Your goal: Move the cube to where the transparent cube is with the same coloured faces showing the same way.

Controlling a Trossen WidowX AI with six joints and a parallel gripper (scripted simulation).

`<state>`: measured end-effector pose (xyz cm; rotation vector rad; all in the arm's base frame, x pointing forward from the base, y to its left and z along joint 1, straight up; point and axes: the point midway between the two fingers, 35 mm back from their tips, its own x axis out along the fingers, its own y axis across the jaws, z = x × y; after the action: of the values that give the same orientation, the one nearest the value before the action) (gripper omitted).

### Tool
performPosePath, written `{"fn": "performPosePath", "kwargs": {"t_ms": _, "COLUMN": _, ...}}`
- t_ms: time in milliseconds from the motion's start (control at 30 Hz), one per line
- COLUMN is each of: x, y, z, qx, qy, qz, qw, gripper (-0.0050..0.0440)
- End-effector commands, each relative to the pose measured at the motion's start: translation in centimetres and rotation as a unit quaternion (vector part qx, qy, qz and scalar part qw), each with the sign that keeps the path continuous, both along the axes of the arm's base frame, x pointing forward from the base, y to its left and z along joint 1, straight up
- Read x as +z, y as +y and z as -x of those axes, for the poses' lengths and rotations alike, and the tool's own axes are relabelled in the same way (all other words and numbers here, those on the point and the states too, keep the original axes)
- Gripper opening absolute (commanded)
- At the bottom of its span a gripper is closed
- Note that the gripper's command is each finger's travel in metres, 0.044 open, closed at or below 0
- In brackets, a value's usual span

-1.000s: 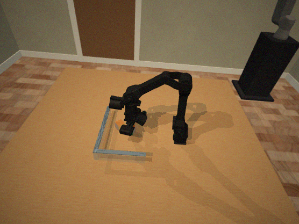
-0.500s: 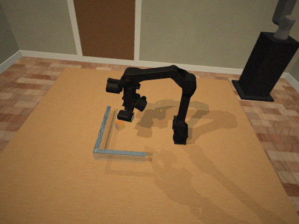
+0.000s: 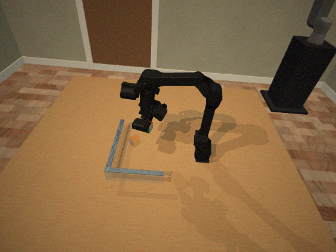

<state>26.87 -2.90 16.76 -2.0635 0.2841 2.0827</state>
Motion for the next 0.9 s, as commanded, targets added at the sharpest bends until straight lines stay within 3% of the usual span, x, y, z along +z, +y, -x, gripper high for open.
{"fn": "performPosePath", "kwargs": {"t_ms": 0, "x": 0.8, "y": -0.2, "z": -0.5, "qx": -0.063, "qy": -0.016, "qz": 0.003, "qw": 0.998, "gripper": 0.0}}
{"fn": "performPosePath", "kwargs": {"t_ms": 367, "x": 0.5, "y": -0.4, "z": -1.0, "qx": -0.217, "qy": -0.016, "qz": 0.002, "qw": 0.976, "gripper": 0.0}}
{"fn": "performPosePath", "kwargs": {"t_ms": 633, "x": 0.2, "y": -0.5, "z": -1.5, "qx": -0.35, "qy": -0.015, "qz": 0.0, "qw": 0.937, "gripper": 0.0}}
{"fn": "performPosePath", "kwargs": {"t_ms": 700, "x": 0.2, "y": -0.5, "z": -1.5, "qx": -0.35, "qy": -0.015, "qz": 0.0, "qw": 0.937, "gripper": 0.0}}
{"fn": "performPosePath", "kwargs": {"t_ms": 867, "x": 0.0, "y": -0.6, "z": -1.8, "qx": -0.429, "qy": -0.015, "qz": 0.0, "qw": 0.903, "gripper": 0.0}}
